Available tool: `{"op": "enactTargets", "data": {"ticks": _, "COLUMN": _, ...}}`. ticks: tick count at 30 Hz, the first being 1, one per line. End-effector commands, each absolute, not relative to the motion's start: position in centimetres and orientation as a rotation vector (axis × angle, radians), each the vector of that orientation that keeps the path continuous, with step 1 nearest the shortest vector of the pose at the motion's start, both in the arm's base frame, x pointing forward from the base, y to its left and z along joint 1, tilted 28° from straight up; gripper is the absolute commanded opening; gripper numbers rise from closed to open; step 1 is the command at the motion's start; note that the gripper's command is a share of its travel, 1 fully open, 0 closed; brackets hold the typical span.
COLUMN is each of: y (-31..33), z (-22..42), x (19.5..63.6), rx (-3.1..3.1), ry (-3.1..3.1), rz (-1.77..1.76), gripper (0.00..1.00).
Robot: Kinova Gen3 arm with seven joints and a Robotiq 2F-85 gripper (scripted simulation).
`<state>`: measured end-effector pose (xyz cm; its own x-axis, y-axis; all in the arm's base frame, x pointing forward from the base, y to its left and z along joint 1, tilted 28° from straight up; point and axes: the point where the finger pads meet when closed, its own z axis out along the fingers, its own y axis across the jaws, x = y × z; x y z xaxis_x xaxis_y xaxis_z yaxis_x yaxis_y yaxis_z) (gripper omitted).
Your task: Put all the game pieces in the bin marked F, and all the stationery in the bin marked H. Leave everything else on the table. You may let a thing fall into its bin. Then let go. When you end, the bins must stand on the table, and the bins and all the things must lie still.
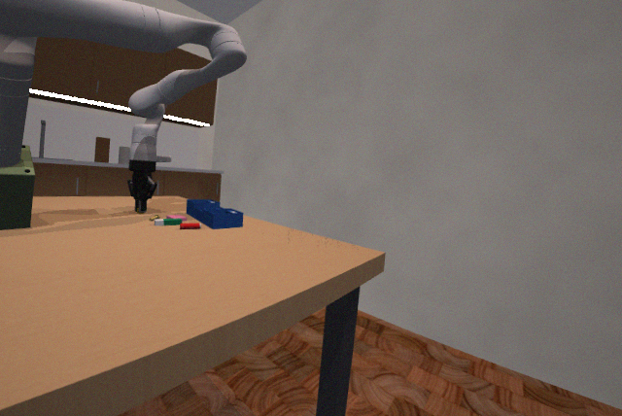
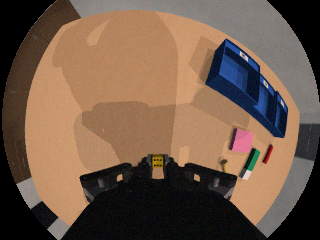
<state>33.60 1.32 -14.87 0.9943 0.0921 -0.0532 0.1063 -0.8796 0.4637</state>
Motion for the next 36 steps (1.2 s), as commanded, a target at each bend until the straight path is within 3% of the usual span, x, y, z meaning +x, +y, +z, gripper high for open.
{"op": "enactTargets", "data": {"ticks": 1, "y": 1.3, "z": -14.9, "x": 33.7, "rx": 2.653, "ry": 0.140, "rz": -0.038, "gripper": 0.11}}
{"op": "enactTargets", "data": {"ticks": 14, "y": 1.3, "z": -14.9, "x": 33.7, "rx": 2.653, "ry": 0.140, "rz": -0.038, "gripper": 0.11}}
{"op": "enactTargets", "data": {"ticks": 36, "y": 4.1, "z": -9.4, "x": 33.7, "rx": 2.648, "ry": 0.145, "rz": -0.042, "gripper": 0.11}}
